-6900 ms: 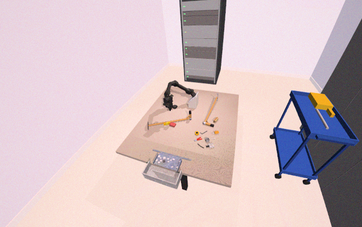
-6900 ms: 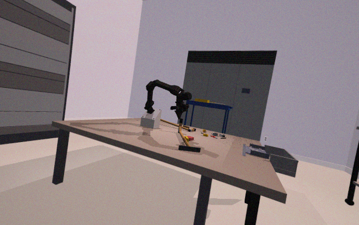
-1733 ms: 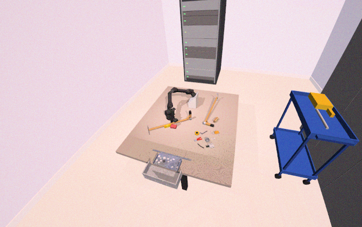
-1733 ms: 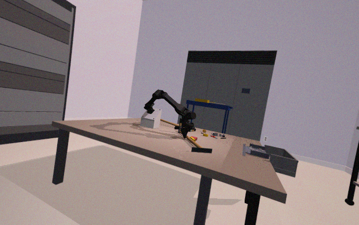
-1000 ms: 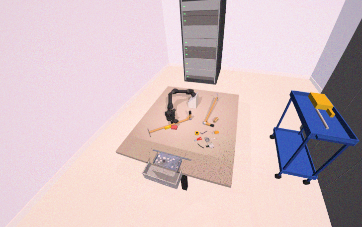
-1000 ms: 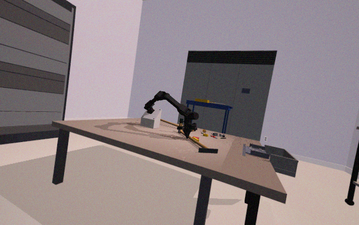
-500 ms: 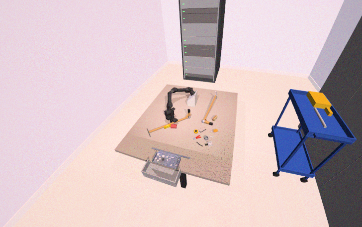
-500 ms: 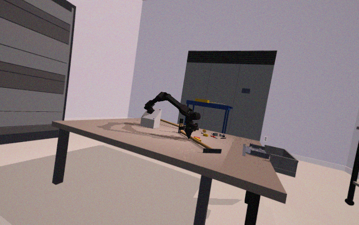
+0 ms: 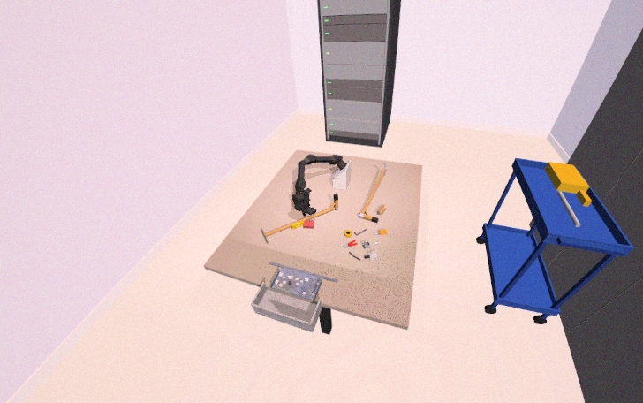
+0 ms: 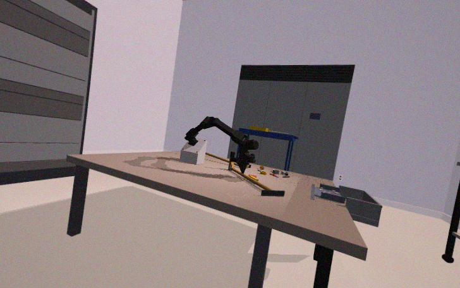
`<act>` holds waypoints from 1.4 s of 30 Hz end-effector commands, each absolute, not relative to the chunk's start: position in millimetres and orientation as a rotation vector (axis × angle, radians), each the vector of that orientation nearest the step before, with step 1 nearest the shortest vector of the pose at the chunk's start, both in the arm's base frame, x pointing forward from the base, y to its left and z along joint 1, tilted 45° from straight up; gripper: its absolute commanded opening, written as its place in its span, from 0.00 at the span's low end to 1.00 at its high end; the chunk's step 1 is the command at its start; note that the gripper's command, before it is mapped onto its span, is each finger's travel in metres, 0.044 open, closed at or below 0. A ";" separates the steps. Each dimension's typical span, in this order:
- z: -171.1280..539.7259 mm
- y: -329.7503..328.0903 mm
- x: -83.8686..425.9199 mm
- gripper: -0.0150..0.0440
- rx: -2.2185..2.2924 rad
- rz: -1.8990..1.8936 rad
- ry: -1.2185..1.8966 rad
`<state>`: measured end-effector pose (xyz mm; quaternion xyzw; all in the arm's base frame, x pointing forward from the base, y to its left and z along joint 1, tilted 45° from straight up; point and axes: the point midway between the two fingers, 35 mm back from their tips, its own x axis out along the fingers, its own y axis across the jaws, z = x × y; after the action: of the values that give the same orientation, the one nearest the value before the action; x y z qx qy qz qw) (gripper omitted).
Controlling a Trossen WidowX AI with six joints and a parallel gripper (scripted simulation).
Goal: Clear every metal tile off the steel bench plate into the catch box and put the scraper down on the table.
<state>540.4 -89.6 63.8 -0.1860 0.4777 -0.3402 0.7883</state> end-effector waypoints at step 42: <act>160.1 -32.7 498.4 0.25 -0.405 -0.724 1.018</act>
<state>497.0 -28.8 165.0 -0.1868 0.4706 -0.3391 0.7929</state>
